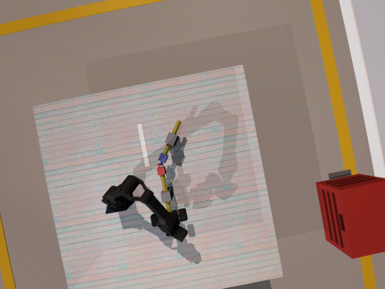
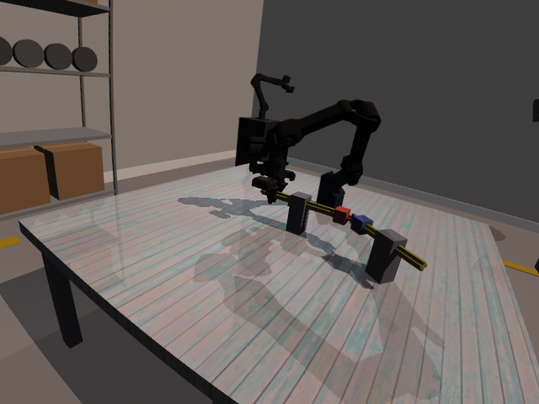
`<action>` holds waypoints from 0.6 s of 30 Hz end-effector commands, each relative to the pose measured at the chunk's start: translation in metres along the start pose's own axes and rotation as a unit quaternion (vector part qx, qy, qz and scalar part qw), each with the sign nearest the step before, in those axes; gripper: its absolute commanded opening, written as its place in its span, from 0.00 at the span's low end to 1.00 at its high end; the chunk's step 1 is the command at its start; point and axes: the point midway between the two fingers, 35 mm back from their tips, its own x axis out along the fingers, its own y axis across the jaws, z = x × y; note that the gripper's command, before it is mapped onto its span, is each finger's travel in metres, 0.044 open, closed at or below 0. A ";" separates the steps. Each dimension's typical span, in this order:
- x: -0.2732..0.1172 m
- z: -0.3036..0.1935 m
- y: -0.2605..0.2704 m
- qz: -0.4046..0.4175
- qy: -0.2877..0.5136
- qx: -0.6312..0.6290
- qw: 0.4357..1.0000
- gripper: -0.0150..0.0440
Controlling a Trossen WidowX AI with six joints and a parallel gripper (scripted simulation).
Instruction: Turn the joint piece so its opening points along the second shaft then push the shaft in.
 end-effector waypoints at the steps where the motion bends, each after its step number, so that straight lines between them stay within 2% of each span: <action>1: 0.000 0.000 0.000 -0.001 0.000 -0.001 1.000 0.25; 7: 0.000 0.000 0.000 -0.001 0.000 -0.001 1.000 0.25; 10: 0.000 0.000 0.000 -0.001 0.000 -0.001 1.000 0.37; 15: 0.000 0.000 0.000 -0.001 0.000 -0.001 1.000 0.37; 18: 0.000 0.000 0.000 -0.001 0.000 -0.001 1.000 0.50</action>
